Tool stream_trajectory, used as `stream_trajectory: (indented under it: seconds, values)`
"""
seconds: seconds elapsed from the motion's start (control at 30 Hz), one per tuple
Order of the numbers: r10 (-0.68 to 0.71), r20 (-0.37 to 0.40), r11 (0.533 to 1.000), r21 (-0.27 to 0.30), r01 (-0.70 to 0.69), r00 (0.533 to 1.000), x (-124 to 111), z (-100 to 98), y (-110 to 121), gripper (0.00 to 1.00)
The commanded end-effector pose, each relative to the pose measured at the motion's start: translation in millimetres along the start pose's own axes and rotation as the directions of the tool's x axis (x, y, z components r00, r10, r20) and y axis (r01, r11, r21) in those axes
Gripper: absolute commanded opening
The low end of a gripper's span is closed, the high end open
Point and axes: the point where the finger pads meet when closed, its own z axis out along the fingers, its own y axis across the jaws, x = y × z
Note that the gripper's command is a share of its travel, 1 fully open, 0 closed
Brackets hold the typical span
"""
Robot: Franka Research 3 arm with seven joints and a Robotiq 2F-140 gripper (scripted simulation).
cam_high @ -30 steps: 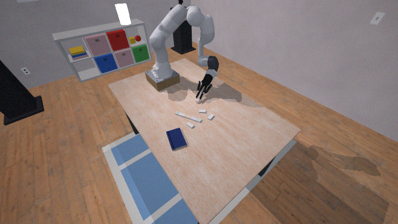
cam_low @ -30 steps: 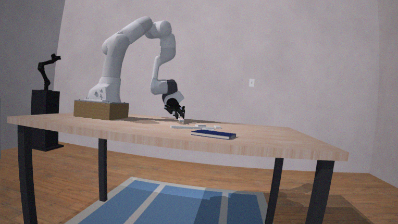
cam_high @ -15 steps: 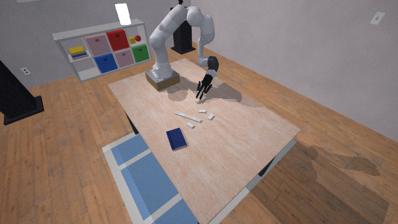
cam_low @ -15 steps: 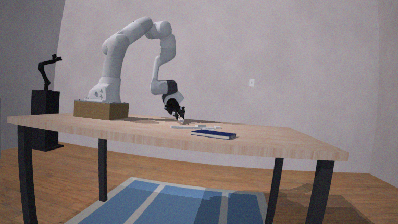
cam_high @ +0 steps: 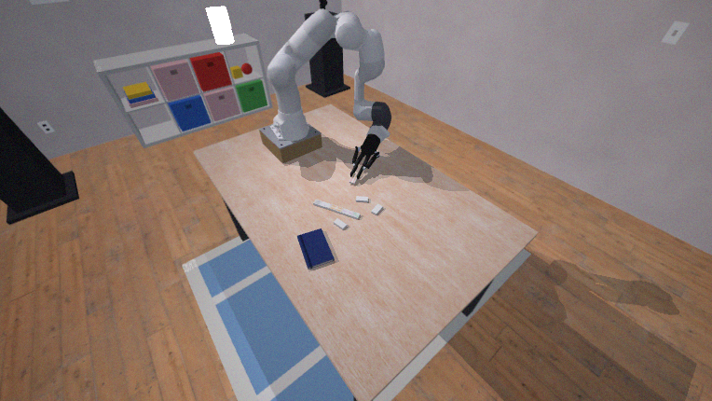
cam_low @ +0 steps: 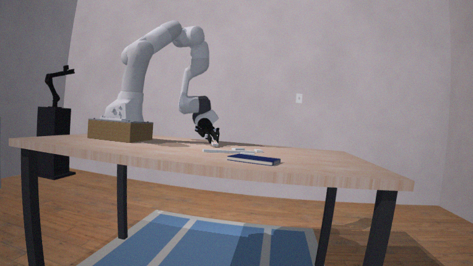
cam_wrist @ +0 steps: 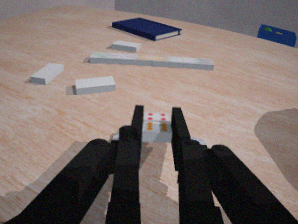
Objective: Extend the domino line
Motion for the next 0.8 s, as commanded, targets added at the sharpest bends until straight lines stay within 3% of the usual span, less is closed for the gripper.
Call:
stream_trajectory:
  seconds: [0.0, 0.77]
  values:
    - [0.008, 0.001, 1.0, 0.0, -0.008, 1.0, -2.1, 0.3, -0.3, 0.22]
    - [0.008, 0.001, 1.0, 0.0, -0.008, 1.0, -4.8, 1.0, -0.4, 0.22]
